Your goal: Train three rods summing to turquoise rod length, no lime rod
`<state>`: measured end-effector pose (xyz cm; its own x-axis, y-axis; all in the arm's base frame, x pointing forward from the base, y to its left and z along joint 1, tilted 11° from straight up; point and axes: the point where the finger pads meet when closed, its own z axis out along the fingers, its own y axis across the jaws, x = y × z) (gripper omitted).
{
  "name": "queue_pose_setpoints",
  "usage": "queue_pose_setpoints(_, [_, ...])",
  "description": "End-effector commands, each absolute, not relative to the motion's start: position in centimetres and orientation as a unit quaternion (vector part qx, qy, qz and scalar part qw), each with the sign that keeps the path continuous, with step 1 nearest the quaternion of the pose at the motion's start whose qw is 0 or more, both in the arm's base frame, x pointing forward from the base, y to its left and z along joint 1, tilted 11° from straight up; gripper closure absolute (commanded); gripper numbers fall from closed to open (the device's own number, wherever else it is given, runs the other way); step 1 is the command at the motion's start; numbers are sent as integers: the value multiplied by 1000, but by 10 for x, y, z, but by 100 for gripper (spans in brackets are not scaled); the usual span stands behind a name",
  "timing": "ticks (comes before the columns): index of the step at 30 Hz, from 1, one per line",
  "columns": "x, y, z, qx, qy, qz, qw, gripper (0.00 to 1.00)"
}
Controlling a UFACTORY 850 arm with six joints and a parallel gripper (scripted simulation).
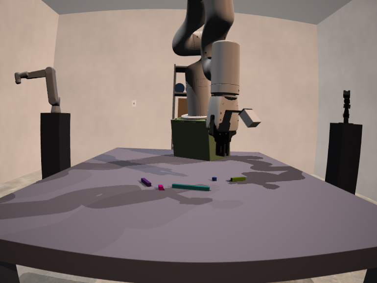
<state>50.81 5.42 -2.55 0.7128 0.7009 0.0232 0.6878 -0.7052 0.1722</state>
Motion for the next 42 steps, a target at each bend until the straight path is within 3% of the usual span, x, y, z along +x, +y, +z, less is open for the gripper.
queue_pose_setpoints(1, [511, 53, -39, 922, 376, 53, 77, 96])
queue_pose_setpoints(15, [518, 47, -89, 922, 376, 53, 77, 96])
queue_pose_setpoints(42, [518, 47, -91, 922, 376, 53, 77, 96])
